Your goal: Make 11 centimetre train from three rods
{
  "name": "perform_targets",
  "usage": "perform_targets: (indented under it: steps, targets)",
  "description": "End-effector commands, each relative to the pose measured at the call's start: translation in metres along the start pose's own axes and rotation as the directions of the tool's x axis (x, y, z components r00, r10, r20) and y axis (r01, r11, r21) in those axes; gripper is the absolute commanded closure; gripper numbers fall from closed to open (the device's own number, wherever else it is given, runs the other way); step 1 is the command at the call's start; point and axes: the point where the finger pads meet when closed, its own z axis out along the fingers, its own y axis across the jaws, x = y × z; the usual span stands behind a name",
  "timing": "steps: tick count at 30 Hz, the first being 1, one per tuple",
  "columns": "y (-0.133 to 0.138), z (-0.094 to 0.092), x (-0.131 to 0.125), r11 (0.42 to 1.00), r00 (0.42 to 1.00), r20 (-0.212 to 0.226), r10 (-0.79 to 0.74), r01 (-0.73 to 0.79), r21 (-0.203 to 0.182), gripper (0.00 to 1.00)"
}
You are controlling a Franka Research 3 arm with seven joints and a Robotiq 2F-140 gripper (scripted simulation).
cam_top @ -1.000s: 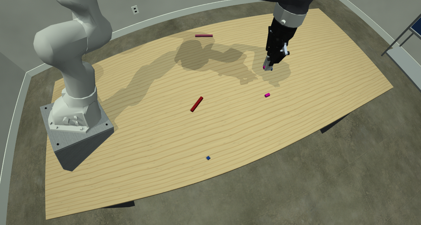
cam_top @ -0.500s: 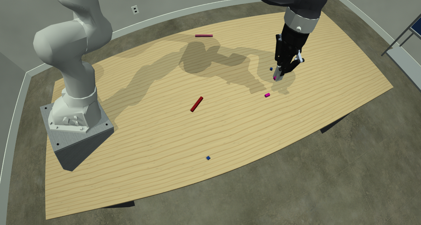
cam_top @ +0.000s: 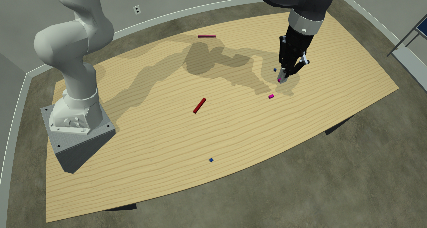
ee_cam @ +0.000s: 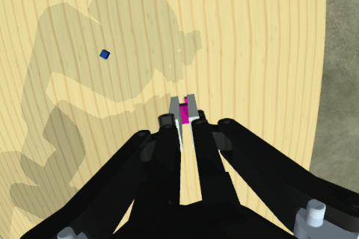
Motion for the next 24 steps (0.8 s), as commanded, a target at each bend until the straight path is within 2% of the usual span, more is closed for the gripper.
perform_targets:
  steps: [1, 3, 5, 17, 24]
  targets:
    - [0.000, 0.011, 0.000, 1.000, 1.000, 0.001, -0.017, 0.017, -0.002, 0.88]
    - [0.001, 0.019, 0.000, 1.000, 1.000, 0.001, -0.017, 0.017, -0.002, 0.88]
    - [0.001, 0.019, 0.000, 1.000, 1.000, 0.001, -0.017, 0.017, -0.002, 0.88]
    - [0.002, 0.069, 0.001, 1.000, 1.000, 0.001, -0.017, 0.017, -0.002, 0.88]
    - [0.002, 0.081, 0.001, 1.000, 1.000, 0.001, -0.017, 0.017, -0.002, 0.88]
